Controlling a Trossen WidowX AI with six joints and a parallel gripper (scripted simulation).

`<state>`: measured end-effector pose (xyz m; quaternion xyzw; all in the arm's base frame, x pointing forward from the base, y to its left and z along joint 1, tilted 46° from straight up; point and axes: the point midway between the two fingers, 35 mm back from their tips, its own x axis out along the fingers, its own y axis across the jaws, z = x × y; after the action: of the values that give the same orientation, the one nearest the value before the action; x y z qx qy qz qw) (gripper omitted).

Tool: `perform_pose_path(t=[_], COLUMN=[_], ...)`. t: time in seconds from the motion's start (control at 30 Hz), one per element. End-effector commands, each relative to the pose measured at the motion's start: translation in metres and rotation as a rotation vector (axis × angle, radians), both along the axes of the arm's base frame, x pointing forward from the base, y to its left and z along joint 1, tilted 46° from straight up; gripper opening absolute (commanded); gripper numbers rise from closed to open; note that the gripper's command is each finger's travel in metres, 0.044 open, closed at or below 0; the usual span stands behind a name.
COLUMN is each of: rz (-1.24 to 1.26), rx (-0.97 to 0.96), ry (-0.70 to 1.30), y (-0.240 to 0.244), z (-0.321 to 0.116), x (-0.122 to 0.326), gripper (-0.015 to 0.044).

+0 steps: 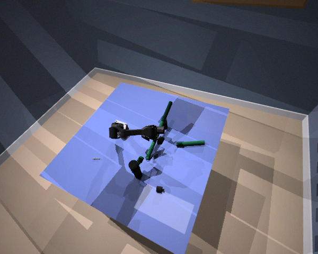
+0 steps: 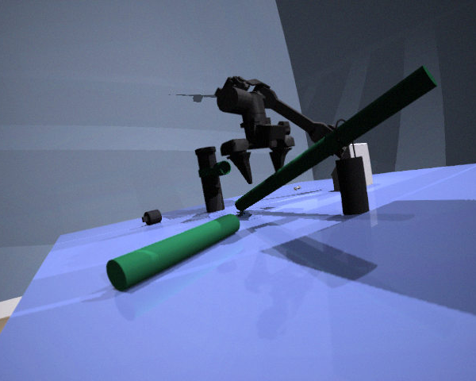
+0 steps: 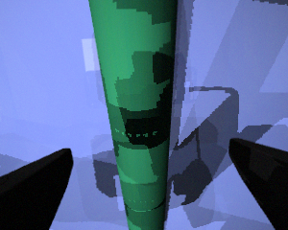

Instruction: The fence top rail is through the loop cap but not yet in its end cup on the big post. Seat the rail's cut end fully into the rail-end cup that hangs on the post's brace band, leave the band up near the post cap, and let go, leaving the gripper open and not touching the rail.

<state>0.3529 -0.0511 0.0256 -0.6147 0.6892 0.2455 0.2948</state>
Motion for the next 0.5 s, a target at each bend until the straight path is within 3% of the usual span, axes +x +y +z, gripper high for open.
perform_pose_path(t=[0.0, 0.47], rz=[0.005, 0.005], rx=[-0.004, -0.006], ry=[0.004, 0.004], y=[-0.004, -0.021], z=[-0.004, -0.020], x=[0.000, -0.002], gripper=[0.0440, 0.0440])
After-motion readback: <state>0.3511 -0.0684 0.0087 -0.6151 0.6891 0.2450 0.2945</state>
